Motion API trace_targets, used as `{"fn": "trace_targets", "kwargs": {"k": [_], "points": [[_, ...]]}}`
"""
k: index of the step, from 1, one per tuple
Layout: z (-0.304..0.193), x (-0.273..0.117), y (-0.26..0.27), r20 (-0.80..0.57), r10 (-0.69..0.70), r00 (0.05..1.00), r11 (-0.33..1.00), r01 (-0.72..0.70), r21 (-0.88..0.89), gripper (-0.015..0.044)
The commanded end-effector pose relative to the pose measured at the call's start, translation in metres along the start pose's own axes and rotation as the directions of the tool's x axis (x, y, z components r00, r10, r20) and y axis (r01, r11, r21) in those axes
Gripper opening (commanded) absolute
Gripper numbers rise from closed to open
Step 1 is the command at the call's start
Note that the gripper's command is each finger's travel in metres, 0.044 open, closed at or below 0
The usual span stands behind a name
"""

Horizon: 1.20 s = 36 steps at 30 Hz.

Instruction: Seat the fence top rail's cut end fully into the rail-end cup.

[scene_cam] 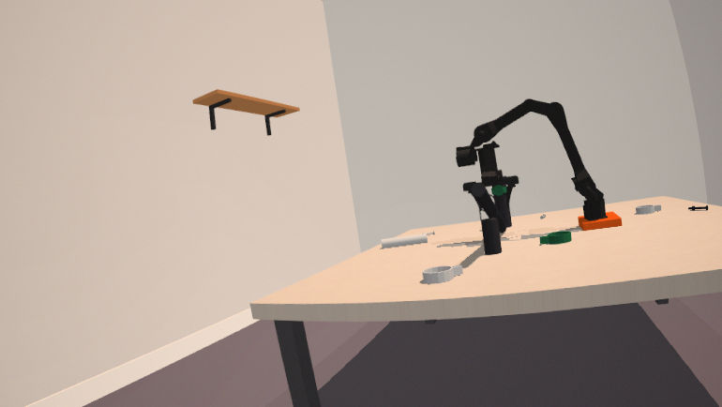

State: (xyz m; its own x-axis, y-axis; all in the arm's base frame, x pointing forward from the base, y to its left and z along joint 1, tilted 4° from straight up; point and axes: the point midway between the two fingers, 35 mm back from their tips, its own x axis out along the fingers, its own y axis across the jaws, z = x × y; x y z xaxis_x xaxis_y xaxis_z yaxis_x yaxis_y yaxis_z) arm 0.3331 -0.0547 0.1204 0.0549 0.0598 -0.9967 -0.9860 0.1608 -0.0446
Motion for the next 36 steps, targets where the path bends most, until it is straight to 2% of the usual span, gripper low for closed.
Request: {"fn": "trace_targets", "kwargs": {"k": [1, 36], "points": [[0.0, 0.011, 0.001, -0.003, 0.004, 1.0, 1.0, -0.004, -0.004, 0.044], [-0.001, 0.062, 0.001, -0.003, 0.004, 1.0, 1.0, -0.004, -0.003, 0.044]]}}
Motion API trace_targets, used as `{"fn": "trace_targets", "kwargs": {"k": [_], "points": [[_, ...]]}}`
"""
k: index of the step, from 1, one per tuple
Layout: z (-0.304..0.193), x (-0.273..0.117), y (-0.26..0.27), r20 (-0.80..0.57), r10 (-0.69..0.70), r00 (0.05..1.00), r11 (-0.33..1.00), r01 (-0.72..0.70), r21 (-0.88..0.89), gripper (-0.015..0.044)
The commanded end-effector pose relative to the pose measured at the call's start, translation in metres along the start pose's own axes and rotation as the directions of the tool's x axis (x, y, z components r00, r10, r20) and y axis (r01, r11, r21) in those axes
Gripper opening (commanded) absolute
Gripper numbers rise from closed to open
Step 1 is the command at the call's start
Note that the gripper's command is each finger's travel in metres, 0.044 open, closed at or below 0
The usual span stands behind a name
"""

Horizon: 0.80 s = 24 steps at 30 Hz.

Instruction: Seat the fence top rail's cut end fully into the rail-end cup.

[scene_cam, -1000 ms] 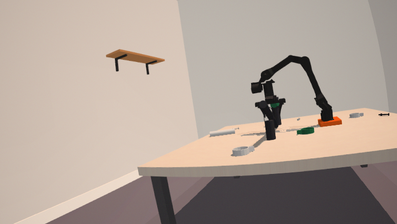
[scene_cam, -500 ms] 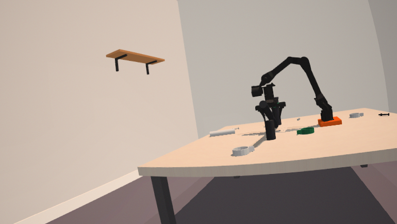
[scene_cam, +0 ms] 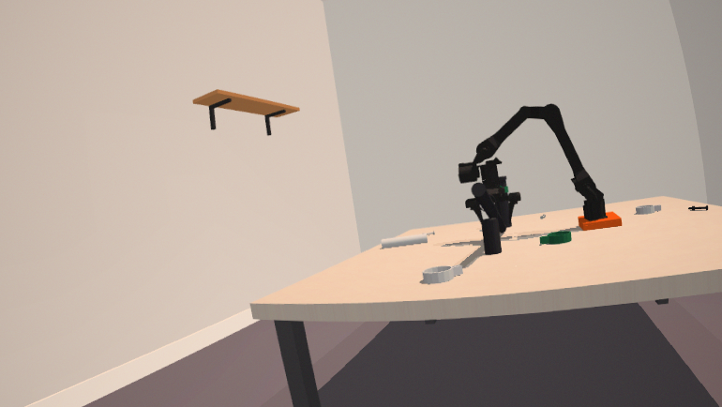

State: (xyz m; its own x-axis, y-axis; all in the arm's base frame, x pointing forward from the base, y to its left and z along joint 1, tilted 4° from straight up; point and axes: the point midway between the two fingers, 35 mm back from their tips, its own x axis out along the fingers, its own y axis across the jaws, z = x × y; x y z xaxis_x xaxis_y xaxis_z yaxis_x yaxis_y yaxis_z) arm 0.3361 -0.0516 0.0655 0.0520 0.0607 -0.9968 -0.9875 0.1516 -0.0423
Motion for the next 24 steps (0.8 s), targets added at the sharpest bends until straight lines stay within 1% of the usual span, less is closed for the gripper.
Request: {"fn": "trace_targets", "kwargs": {"k": [1, 7, 18, 24], "points": [[-0.0005, 0.0081, 0.001, -0.003, 0.001, 1.0, 1.0, -0.001, 0.006, 0.044], [-0.0004, 0.0152, 0.0017, -0.003, 0.001, 1.0, 1.0, -0.001, 0.006, 0.044], [-0.0004, 0.0151, 0.0016, -0.003, 0.001, 1.0, 1.0, -0.001, 0.006, 0.0151], [-0.0004, 0.0151, 0.0016, -0.003, 0.001, 1.0, 1.0, -0.001, 0.006, 0.0111]]}}
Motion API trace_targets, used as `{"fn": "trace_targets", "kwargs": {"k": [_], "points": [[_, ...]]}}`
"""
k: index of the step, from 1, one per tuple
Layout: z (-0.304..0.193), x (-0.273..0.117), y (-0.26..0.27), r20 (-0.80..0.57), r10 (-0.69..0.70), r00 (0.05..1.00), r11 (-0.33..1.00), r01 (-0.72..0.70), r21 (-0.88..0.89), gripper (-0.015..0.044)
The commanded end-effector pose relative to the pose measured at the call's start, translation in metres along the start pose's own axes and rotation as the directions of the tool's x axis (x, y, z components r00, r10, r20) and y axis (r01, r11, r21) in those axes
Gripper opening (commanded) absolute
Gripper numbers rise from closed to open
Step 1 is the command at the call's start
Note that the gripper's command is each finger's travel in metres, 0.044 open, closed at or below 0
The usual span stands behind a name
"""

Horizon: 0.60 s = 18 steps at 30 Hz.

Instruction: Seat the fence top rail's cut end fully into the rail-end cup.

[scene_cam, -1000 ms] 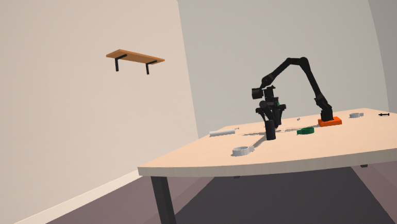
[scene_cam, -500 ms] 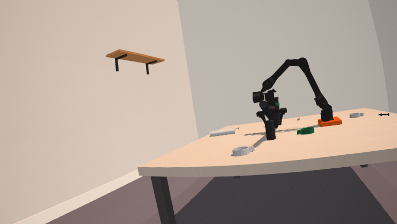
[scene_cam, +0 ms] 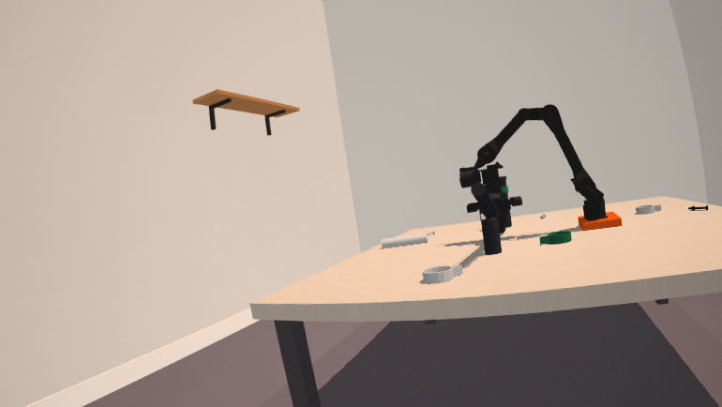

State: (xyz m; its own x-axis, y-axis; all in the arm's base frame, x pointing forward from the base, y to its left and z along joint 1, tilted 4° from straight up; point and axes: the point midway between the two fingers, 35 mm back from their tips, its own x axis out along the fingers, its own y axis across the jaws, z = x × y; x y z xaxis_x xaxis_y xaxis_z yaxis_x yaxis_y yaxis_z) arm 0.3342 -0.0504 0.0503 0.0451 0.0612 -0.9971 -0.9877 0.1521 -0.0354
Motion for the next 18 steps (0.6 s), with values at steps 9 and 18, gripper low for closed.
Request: {"fn": "trace_targets", "kwargs": {"k": [9, 18], "points": [[-0.001, -0.007, 0.0, -0.013, -0.005, 1.0, 1.0, 0.005, 0.005, 0.0], [-0.019, -0.048, -0.001, -0.181, 0.0, 0.983, 1.0, 0.001, 0.006, 0.0]]}}
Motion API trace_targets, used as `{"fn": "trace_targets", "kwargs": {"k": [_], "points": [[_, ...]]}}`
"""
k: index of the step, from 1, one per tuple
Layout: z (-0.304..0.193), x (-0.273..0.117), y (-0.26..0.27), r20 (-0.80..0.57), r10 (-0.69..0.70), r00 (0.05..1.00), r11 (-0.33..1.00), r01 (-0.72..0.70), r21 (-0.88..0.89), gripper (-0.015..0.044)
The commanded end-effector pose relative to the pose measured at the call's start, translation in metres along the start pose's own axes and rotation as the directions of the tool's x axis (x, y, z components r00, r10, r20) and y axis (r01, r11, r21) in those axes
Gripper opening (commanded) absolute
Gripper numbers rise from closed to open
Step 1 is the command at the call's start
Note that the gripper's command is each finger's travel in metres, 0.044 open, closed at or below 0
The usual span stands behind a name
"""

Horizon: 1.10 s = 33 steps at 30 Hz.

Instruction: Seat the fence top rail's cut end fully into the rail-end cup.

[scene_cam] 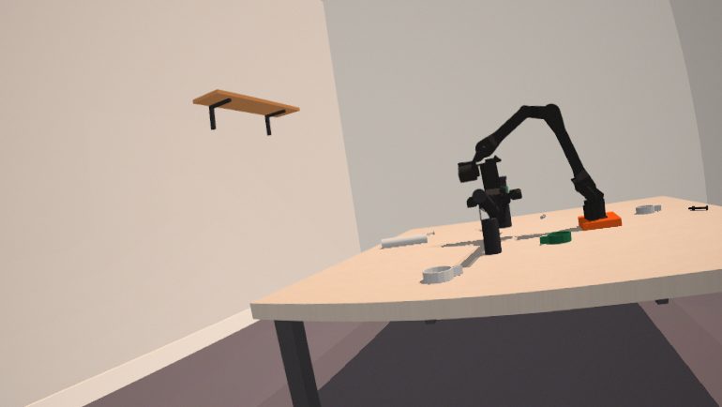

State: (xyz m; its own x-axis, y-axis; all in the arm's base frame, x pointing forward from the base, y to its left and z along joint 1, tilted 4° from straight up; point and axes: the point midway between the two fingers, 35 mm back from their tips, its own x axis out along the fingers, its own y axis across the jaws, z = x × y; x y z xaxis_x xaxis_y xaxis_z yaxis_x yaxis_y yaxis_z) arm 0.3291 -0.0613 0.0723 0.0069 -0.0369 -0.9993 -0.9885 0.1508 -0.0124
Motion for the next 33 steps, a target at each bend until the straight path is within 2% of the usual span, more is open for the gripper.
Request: {"fn": "trace_targets", "kwargs": {"k": [1, 8, 33], "points": [[-0.014, -0.029, -0.003, -0.101, -0.022, 0.995, 1.0, 0.023, 0.008, 0.0], [-0.032, -0.065, 0.001, -0.238, -0.021, 0.971, 1.0, 0.024, 0.007, 0.0], [-0.029, -0.061, 0.002, -0.221, -0.01, 0.975, 1.0, 0.011, 0.006, 0.0]]}}
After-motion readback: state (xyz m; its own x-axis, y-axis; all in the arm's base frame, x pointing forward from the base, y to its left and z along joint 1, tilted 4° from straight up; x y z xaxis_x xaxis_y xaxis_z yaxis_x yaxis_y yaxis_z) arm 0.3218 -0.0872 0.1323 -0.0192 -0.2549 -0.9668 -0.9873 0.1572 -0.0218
